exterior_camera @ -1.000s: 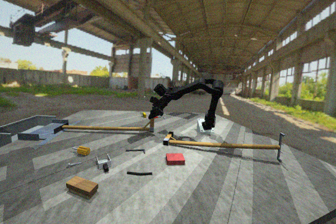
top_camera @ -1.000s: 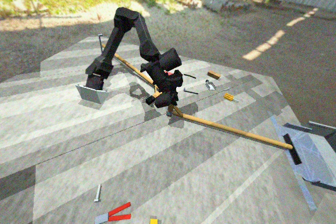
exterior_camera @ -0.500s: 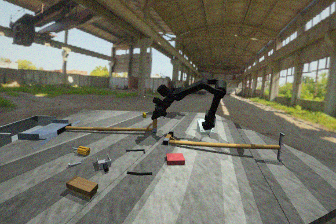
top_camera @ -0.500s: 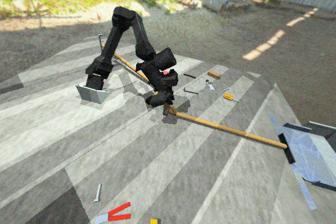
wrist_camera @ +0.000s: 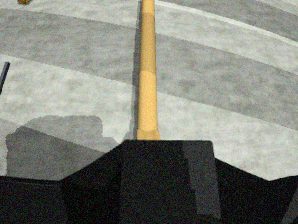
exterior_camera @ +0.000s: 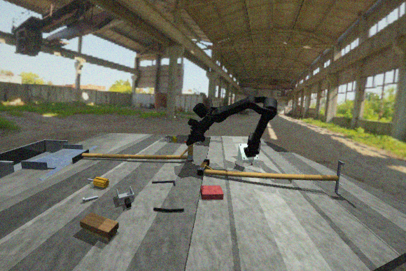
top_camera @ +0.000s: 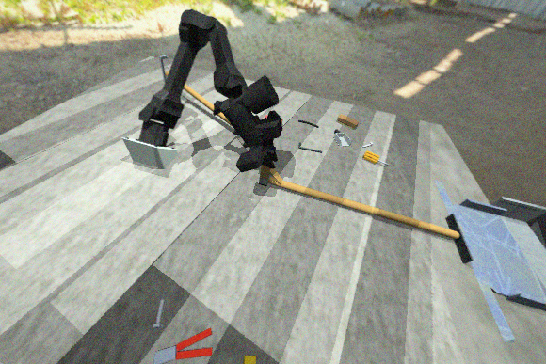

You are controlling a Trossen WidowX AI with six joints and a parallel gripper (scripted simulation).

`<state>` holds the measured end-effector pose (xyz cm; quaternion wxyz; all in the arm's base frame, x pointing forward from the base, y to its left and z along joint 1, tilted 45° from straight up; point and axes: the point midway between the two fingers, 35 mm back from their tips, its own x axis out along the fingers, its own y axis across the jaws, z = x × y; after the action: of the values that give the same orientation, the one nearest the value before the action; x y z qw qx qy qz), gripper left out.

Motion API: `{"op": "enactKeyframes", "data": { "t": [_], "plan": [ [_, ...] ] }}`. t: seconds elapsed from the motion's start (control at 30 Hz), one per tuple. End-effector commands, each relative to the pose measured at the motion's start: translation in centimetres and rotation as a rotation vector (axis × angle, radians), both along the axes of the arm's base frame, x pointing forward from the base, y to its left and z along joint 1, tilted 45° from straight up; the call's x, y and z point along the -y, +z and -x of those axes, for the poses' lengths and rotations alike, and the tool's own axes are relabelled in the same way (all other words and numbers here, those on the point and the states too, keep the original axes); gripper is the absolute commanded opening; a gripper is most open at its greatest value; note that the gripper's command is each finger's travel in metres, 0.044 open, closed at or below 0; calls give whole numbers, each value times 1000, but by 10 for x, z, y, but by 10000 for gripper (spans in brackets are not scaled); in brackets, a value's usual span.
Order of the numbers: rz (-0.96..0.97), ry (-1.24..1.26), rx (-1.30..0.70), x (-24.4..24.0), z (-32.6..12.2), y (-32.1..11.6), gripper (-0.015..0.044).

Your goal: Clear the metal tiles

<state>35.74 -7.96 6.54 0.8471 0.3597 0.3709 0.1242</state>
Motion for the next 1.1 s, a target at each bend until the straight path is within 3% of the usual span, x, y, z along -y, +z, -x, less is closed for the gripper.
{"op": "enactKeyframes", "data": {
  "t": [0.0, 1.07],
  "plan": [
    [5, 2, 16, 0, 4, 3, 0],
    [-1, -2, 2, -4, 14, -1, 0]
  ]
}}
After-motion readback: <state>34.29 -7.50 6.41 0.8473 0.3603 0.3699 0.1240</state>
